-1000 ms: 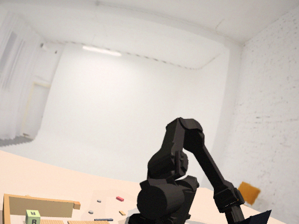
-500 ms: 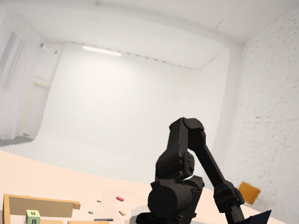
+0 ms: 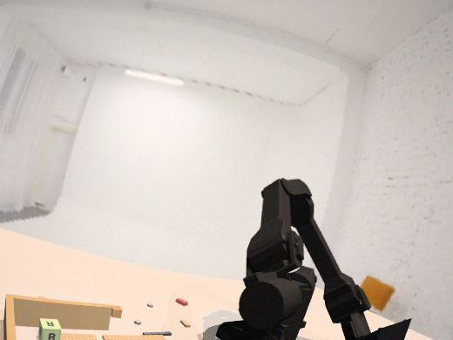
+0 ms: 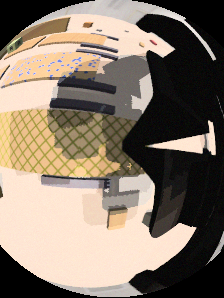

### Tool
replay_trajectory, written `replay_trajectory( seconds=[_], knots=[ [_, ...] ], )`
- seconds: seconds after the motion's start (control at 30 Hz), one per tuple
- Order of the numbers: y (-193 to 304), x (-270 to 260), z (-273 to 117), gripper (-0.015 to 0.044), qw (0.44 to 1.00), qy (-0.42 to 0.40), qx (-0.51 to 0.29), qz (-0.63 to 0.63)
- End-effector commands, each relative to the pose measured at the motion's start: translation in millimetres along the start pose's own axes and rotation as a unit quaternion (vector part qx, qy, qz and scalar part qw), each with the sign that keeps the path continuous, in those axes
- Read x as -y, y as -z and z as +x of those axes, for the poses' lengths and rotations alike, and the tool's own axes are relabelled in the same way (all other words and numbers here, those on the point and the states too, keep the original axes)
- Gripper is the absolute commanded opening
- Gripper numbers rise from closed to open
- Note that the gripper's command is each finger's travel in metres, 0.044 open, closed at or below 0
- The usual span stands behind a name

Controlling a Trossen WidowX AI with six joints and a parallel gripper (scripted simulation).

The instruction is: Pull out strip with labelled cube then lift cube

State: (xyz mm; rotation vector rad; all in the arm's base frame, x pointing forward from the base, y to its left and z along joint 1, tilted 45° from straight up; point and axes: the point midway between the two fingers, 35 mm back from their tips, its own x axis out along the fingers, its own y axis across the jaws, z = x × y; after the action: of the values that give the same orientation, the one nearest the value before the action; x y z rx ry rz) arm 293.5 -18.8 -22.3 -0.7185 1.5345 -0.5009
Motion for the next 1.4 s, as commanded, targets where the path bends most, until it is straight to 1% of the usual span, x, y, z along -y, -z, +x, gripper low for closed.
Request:
replay_trajectory(
  seconds=[0.0, 1.37],
  knots=[
    [13, -1, 4, 0.0000, 1.000, -0.001, -0.011, -0.003],
    [75, -2, 3, 0.0000, 1.000, -0.001, -0.012, -0.004]
  ],
)
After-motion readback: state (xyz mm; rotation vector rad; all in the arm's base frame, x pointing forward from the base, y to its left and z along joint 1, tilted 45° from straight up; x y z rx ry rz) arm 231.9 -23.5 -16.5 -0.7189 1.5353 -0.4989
